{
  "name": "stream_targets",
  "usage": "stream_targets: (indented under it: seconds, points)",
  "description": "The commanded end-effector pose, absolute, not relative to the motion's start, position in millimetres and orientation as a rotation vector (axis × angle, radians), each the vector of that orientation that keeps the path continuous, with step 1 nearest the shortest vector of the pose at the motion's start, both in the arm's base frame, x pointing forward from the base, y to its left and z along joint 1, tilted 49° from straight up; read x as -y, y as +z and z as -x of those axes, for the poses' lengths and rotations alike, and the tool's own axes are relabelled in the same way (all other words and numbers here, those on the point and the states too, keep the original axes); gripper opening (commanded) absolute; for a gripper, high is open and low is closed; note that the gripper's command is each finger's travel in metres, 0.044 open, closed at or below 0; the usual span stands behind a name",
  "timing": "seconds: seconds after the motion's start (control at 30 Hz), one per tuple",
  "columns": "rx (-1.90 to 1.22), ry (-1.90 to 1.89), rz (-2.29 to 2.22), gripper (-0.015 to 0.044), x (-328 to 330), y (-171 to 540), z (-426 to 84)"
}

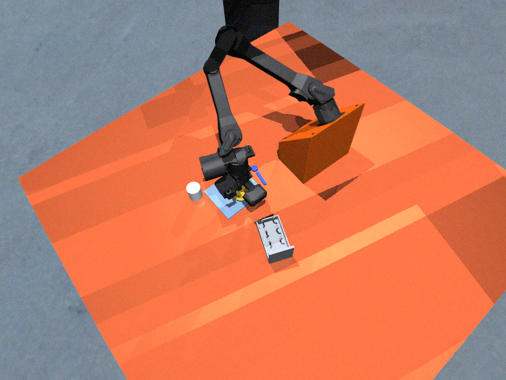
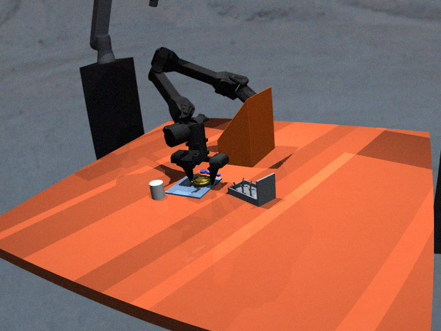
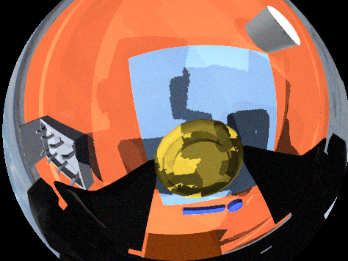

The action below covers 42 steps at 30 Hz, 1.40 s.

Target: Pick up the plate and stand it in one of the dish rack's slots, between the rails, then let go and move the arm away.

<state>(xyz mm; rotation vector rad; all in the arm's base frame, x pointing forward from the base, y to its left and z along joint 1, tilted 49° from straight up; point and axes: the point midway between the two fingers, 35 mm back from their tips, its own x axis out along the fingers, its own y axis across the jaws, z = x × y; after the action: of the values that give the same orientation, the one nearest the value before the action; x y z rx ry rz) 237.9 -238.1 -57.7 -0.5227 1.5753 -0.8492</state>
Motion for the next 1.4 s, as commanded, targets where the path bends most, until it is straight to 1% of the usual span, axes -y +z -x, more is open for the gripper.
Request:
stream_targets:
  seconds: [0.0, 0.23, 0.6, 0.63, 1.37]
  points:
    - [-1.577, -0.840, 0.523, 0.0352, 238, -59, -238]
    - [-1.577, -0.840, 0.523, 0.0305, 238, -59, -238]
    - [-1.572, -0.824, 0.505, 0.0017, 212, -41, -254]
    - [-1.572, -0.823, 0.503, 0.0000, 208, -39, -256]
    - [-1.577, -0.822, 0.508, 0.0000, 123, 26, -284]
